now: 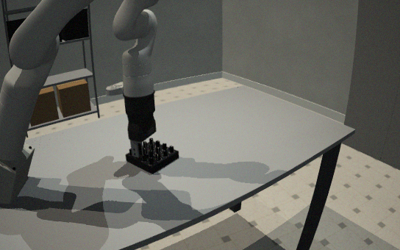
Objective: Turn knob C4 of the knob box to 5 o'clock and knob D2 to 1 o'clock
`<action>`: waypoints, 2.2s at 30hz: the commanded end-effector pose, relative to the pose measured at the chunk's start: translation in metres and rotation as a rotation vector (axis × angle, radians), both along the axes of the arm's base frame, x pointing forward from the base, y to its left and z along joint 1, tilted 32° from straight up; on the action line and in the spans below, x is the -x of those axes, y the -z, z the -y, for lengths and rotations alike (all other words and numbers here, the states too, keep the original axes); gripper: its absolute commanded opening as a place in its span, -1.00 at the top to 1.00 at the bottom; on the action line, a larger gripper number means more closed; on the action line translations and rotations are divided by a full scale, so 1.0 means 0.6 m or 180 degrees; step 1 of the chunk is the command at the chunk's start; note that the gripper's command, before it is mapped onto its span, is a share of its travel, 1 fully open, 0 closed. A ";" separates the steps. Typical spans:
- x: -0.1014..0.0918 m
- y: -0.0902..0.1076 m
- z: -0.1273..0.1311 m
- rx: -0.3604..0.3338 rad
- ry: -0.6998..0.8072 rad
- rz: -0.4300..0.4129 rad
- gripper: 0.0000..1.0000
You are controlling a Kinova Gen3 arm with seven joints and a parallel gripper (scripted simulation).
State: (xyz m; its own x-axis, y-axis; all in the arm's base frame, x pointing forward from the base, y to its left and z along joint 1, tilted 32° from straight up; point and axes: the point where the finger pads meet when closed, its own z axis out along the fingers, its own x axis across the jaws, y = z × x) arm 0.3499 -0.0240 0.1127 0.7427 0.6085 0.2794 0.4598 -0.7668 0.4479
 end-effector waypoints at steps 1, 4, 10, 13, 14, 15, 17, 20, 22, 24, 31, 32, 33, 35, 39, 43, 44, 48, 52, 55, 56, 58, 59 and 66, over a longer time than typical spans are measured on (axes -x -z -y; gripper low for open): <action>0.000 -0.001 0.000 0.0042 -0.0070 -0.0018 0.40; 0.000 -0.001 0.000 0.0105 -0.0179 -0.0044 0.40; 0.000 -0.001 0.000 0.0218 -0.0376 -0.0091 0.40; 0.000 -0.001 0.000 0.0266 -0.0460 -0.0112 0.40; 0.000 -0.001 0.000 0.0290 -0.0503 -0.0122 0.40; 0.000 -0.001 0.000 0.0315 -0.0546 -0.0132 0.40; 0.000 -0.001 0.000 0.0366 -0.0635 -0.0154 0.40; 0.000 -0.001 0.000 0.0444 -0.0772 -0.0187 0.40; 0.000 -0.001 0.000 0.0498 -0.0865 -0.0209 0.40; 0.000 -0.001 0.000 0.0553 -0.0961 -0.0232 0.40; 0.000 -0.001 0.000 0.0694 -0.1207 -0.0291 0.40; 0.000 -0.001 0.000 0.0722 -0.1257 -0.0303 0.40; 0.000 -0.001 0.000 0.0751 -0.1307 -0.0315 0.40; 0.000 -0.001 0.000 0.0809 -0.1408 -0.0340 0.40; 0.000 -0.001 0.000 0.0926 -0.1612 -0.0389 0.40; 0.000 -0.001 0.000 0.1043 -0.1816 -0.0438 0.40; 0.000 -0.001 0.000 0.1043 -0.1816 -0.0438 0.40; 0.000 -0.001 0.000 0.1130 -0.1969 -0.0475 0.40; 0.000 -0.001 0.000 0.1245 -0.2169 -0.0523 0.40; 0.000 -0.001 0.000 0.1329 -0.2316 -0.0558 0.40; 0.000 -0.001 0.000 0.1357 -0.2365 -0.0570 0.40; 0.000 -0.001 0.000 0.1412 -0.2460 -0.0593 0.40; 0.000 -0.001 0.000 0.1438 -0.2507 -0.0604 0.40; 0.000 -0.001 0.000 0.1568 -0.2733 -0.0658 0.40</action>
